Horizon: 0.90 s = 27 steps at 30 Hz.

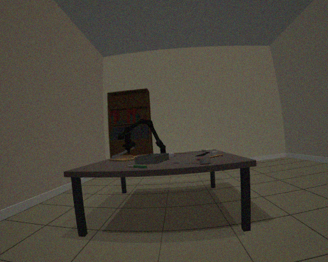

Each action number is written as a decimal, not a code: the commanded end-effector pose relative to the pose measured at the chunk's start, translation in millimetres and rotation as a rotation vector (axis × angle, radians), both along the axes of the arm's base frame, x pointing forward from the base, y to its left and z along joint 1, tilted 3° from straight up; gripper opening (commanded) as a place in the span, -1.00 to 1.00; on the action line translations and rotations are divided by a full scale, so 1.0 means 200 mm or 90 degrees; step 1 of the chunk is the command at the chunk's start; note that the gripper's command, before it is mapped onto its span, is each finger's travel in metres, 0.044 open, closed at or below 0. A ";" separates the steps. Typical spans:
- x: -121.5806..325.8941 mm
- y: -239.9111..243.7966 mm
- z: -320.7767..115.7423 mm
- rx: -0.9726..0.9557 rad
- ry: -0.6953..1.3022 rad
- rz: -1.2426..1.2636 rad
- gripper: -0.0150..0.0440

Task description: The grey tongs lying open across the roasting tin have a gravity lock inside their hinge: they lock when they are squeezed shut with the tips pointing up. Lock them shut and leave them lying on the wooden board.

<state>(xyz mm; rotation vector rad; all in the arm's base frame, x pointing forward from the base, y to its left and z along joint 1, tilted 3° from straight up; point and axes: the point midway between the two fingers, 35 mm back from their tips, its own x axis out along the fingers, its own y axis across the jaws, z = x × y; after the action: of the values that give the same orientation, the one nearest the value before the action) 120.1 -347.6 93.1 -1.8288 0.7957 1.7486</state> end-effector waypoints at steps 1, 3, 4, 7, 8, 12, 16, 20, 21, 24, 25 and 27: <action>0.00 0.00 -0.03 -0.003 0.001 0.002 -1.00; 0.00 0.00 -0.05 -0.003 0.001 0.002 -1.00; 0.00 0.00 -0.05 -0.003 0.001 0.002 -1.00; -0.01 0.00 -0.08 -0.003 0.001 0.002 -1.00; -0.01 0.00 -0.08 -0.003 0.001 0.002 -1.00; -0.01 0.00 -0.08 -0.003 0.001 0.002 -1.00; 0.00 0.01 -0.08 0.001 0.000 0.000 -0.64; 0.00 0.01 -0.08 0.001 0.000 0.000 -0.29; 0.00 0.01 -0.08 0.001 0.000 0.000 -0.20; 0.00 0.01 -0.08 0.001 0.000 0.000 0.07; 0.00 0.01 -0.08 0.001 0.000 0.000 0.16; 0.00 0.01 -0.08 0.001 0.000 0.000 0.33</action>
<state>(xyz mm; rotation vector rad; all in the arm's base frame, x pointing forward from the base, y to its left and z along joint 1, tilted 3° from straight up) 119.1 -346.0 77.0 -1.8268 0.7952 1.7503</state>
